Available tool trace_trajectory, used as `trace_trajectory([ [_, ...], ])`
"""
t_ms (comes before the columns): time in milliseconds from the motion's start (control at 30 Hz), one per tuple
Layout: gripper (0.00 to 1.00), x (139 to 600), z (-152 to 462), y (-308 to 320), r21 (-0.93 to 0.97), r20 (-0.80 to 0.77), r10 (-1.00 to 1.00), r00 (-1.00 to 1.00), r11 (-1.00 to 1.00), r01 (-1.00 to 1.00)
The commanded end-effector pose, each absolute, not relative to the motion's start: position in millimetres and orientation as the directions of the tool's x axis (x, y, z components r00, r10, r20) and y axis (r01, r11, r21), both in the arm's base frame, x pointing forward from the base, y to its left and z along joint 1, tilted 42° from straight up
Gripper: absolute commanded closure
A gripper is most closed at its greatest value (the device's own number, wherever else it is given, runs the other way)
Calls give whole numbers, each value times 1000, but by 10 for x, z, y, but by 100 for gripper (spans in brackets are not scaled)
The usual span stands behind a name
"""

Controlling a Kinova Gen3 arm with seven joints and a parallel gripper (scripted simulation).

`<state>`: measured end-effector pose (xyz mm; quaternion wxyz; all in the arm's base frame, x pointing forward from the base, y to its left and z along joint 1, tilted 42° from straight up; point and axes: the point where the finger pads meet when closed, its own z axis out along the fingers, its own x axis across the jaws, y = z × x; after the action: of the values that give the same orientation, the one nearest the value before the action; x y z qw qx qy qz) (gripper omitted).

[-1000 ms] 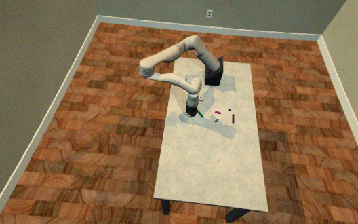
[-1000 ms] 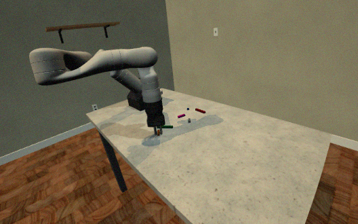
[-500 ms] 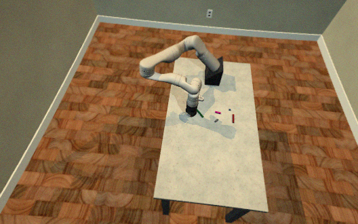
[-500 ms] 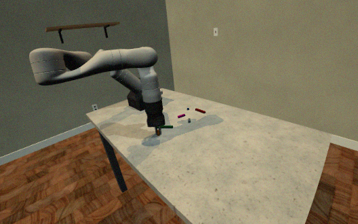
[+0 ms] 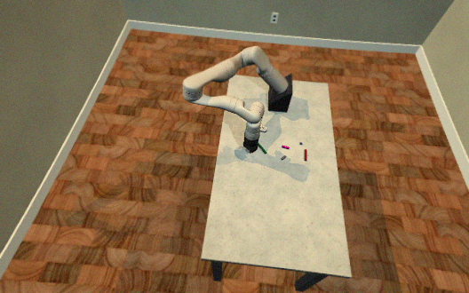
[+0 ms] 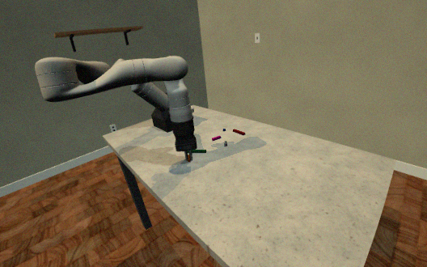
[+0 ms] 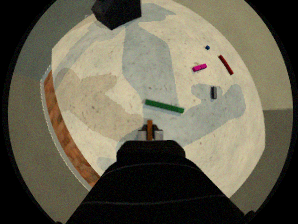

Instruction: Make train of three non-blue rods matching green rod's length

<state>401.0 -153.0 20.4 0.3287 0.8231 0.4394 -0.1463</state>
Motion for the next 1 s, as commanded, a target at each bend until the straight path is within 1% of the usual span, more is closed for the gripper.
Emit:
trace_trajectory([
  [0,76,4016,209,-1524,414,-529,628,571,-397,819],
  [333,76,4009,317,-1426,414,-529,628,571,-397,819],
  [700,76,3972,868,-929,414,-529,628,571,-397,819],
  [967,76,3966,951,-854,414,-529,628,571,-397,819],
])
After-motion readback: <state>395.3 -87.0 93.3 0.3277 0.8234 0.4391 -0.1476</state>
